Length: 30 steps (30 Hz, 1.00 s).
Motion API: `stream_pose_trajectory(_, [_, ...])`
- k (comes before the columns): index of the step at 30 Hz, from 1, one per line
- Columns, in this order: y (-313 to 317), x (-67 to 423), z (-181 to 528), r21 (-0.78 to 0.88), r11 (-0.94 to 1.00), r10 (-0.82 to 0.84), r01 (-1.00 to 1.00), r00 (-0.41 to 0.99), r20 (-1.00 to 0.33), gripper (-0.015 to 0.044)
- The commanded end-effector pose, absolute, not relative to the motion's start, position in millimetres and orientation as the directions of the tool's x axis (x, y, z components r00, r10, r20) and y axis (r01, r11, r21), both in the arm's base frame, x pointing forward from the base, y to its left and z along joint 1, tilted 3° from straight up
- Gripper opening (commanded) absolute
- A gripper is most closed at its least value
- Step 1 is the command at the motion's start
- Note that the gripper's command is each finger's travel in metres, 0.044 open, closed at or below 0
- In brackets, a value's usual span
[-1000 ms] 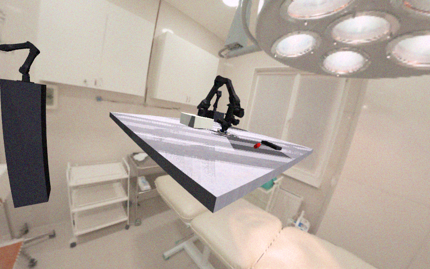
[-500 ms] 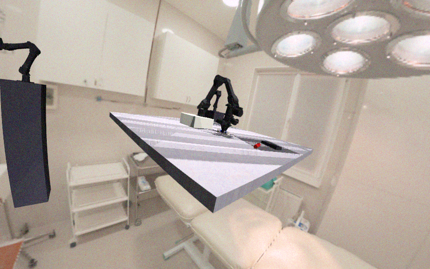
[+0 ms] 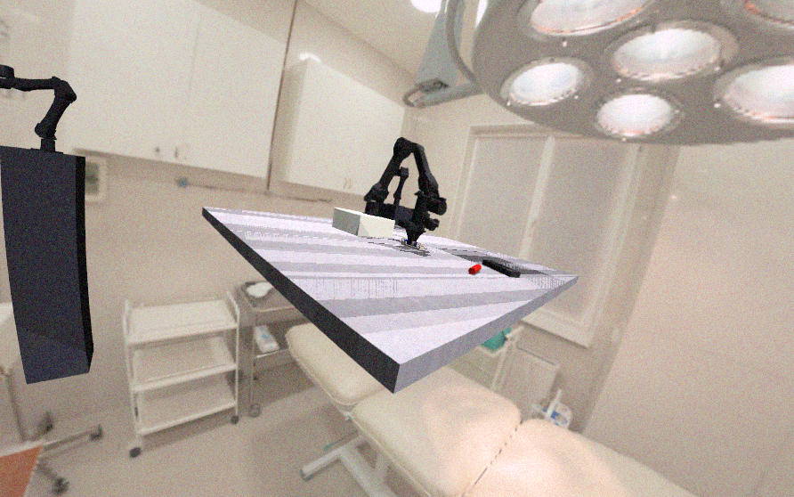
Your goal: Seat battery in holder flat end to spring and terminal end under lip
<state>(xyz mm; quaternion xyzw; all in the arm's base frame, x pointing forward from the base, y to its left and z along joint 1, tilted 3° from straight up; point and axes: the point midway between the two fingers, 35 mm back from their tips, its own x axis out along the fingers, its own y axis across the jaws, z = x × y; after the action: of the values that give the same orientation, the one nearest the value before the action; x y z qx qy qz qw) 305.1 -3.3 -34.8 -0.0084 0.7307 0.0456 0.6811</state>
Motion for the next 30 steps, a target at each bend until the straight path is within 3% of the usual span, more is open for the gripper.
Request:
stream_pose_trajectory(1, [-3.3,302.0,-35.2,0.055,0.995,0.05,-0.08,-0.071,-0.996,0.0064])
stream_pose_trajectory(22, [-3.3,301.6,-35.7,0.055,0.995,0.049,-0.079,-0.073,-0.996,0.0064])
stream_pose_trajectory(26, [-3.3,301.6,-35.7,0.055,0.995,0.049,-0.079,-0.073,-0.996,0.0165])
stream_pose_trajectory(30, [-3.4,301.6,-33.3,0.055,0.995,0.049,-0.079,-0.073,-0.996,0.0165])
